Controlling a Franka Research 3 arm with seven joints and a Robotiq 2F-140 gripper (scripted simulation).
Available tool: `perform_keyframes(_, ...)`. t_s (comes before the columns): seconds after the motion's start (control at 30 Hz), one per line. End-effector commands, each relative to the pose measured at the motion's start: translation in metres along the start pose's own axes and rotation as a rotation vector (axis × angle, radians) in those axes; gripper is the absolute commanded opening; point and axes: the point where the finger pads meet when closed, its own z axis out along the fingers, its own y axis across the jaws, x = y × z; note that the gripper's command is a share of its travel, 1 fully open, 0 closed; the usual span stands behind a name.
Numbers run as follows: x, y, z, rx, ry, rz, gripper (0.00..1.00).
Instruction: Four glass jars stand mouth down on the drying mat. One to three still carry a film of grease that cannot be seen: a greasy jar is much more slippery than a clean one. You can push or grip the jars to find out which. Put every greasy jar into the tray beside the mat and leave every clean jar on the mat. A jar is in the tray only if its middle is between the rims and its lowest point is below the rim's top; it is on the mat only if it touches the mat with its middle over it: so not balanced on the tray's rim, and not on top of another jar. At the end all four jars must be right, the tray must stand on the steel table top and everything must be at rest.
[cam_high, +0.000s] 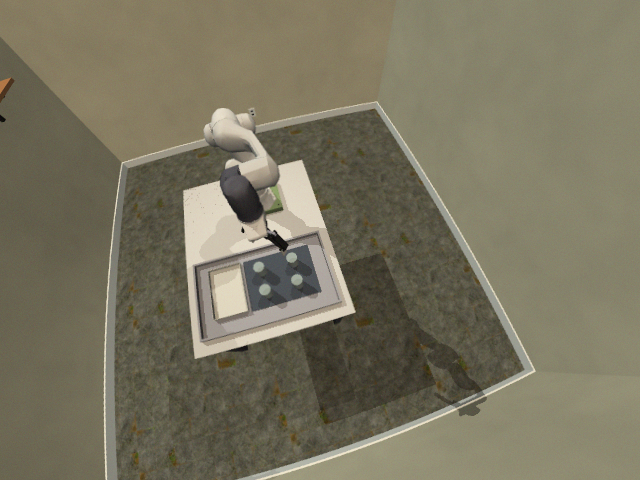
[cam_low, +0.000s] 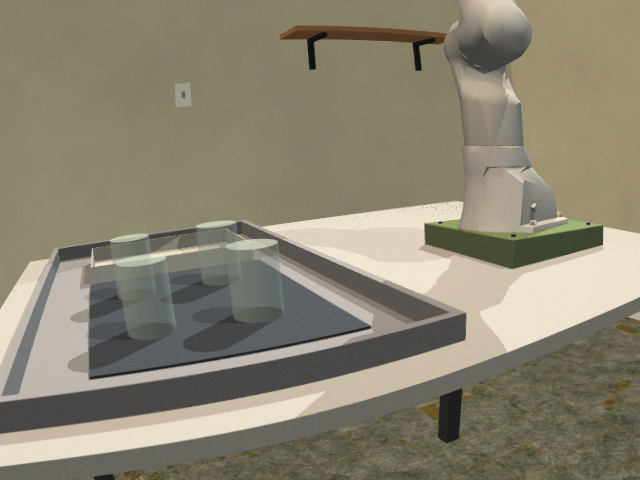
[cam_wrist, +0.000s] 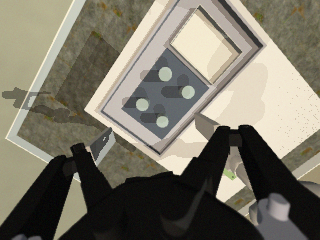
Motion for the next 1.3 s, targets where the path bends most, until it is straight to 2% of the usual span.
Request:
perform_keyframes(0.0,-0.001,0.000,0.000,-0.004,0.001,0.002,1.00)
perform_keyframes(0.53,-0.001,0.000,0.000,-0.004,0.001,0.002,1.00)
perform_keyframes(0.57,0.000,0.003,0.015,-0.001,0.003,0.151,1.00)
perform_keyframes(0.87,0.000,0.003,0.015,-0.001,0.003,0.151,1.00)
perform_keyframes(0.9,-0.002,0.006,0.031,-0.012,-0.001,0.242,1.00)
perform_keyframes(1.13,-0.002,0.006,0.031,-0.012,-0.001,0.242,1.00)
perform_keyframes(1.17,-0.004,0.009,0.046,-0.022,-0.005,0.322,1.00)
perform_keyframes(1.27,-0.004,0.009,0.046,-0.022,-0.005,0.322,1.00)
